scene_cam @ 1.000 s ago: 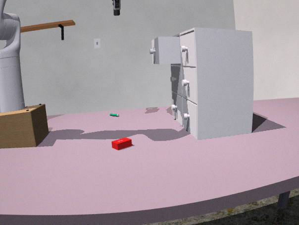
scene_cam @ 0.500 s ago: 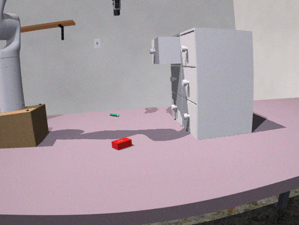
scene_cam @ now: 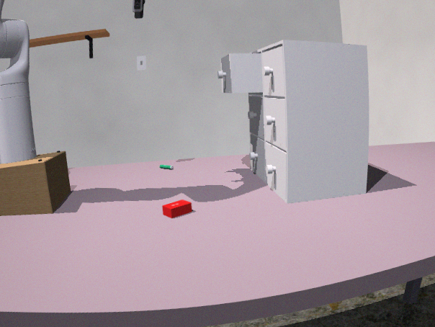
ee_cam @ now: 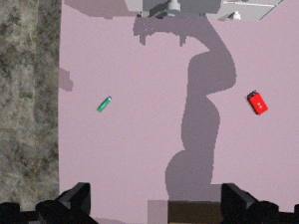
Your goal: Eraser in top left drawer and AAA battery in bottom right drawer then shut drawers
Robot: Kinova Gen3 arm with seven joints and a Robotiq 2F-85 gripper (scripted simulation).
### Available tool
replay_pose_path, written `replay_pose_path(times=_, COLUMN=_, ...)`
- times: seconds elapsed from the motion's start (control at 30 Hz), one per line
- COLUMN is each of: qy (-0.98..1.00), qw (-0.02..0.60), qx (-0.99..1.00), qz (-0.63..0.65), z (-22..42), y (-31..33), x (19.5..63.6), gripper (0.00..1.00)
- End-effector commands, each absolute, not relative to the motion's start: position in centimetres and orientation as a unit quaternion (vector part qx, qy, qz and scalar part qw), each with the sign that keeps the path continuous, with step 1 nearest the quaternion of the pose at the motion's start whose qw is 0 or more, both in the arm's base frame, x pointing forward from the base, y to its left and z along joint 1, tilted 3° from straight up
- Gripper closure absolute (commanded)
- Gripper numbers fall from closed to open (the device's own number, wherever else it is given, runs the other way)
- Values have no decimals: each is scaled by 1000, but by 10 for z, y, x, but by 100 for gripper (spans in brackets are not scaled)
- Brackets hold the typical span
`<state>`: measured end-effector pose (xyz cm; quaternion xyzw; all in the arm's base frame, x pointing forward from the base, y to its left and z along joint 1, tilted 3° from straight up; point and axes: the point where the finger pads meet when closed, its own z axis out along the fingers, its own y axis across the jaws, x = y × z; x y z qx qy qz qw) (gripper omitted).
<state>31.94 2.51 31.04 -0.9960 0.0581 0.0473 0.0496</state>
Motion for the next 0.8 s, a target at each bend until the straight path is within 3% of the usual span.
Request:
replay_pose_path(times=0.0, qy=76, qw=24, qx=-997, qz=19, z=334, y=16, x=301, gripper=0)
replay_pose_path(times=0.77, qy=81, qw=23, qx=-996, qz=-17, z=320, y=17, x=313, gripper=0)
